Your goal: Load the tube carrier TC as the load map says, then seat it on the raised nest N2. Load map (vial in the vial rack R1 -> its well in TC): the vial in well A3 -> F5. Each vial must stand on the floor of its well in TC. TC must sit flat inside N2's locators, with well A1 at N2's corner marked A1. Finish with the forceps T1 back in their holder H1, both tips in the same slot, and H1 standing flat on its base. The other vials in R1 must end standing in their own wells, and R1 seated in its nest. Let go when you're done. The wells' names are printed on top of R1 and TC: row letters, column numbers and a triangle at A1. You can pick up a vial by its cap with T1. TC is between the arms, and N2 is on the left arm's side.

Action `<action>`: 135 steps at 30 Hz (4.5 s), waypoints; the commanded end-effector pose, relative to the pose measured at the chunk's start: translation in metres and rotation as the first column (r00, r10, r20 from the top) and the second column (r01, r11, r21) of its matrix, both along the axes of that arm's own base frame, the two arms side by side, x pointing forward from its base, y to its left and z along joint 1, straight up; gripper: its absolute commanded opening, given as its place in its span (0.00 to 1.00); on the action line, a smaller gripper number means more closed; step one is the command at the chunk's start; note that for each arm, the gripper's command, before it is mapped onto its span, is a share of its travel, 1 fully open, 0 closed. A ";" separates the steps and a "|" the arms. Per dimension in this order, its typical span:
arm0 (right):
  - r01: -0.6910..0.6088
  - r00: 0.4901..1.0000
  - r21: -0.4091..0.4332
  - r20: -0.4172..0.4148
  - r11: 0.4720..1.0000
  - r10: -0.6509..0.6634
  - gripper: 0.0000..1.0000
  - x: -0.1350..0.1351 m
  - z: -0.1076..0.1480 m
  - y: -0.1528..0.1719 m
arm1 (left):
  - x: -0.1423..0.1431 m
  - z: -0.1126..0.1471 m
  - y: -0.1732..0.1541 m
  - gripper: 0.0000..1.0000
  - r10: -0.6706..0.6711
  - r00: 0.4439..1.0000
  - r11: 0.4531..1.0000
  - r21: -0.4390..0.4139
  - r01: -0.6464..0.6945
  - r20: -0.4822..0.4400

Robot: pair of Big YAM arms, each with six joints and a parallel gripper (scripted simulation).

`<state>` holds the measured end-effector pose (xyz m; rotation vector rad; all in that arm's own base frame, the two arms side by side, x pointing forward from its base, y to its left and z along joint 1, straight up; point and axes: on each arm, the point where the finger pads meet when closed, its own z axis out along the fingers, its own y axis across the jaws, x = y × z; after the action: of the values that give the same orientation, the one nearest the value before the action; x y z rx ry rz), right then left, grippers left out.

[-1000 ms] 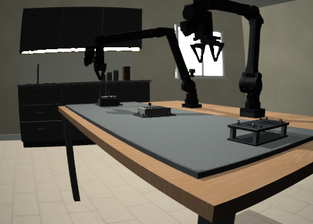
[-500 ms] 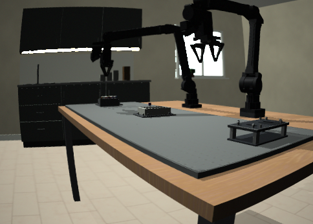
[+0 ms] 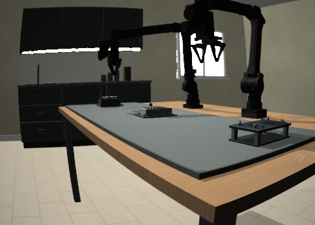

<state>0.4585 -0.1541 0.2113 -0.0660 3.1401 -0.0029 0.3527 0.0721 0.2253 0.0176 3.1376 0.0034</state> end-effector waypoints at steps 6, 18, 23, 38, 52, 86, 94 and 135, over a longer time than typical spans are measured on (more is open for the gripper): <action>0.002 1.000 0.000 0.013 1.000 -0.002 0.24 -0.028 0.018 0.029 | 0.008 0.014 0.000 1.00 -0.015 0.999 1.000 0.005 0.015 0.031; 0.002 1.000 0.001 0.011 1.000 -0.002 0.24 -0.058 0.026 0.053 | 0.008 0.014 0.000 1.00 -0.015 0.999 1.000 0.005 0.015 0.031; 0.002 1.000 0.001 0.010 1.000 -0.002 0.24 -0.074 0.030 0.065 | 0.008 0.014 0.000 1.00 -0.015 0.999 1.000 0.005 0.015 0.031; 0.002 1.000 0.002 0.009 1.000 -0.002 0.24 -0.109 0.040 0.093 | 0.008 0.014 0.000 1.00 -0.015 0.999 1.000 0.005 0.015 0.031; 0.013 1.000 0.006 -0.016 1.000 -0.013 0.24 -0.105 0.030 0.087 | 0.008 0.014 0.000 1.00 -0.015 0.999 1.000 0.005 0.015 0.031; 0.013 1.000 0.006 -0.016 1.000 -0.013 0.24 -0.105 0.030 0.087 | 0.002 0.006 -0.009 1.00 -0.064 0.998 0.998 -0.002 0.064 0.003; 0.013 1.000 0.006 -0.016 1.000 -0.013 0.24 -0.105 0.030 0.087 | 0.007 -0.012 -0.030 1.00 -0.045 0.999 0.999 -0.002 0.045 0.005; 0.013 1.000 0.006 -0.016 1.000 -0.013 0.24 -0.105 0.030 0.087 | 0.028 -0.073 -0.166 1.00 -0.045 0.999 0.999 -0.005 0.045 0.013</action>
<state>0.3545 -0.0663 0.2486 -0.0665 3.1296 -0.0058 0.3710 -0.0779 0.1557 0.1117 3.1420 0.0001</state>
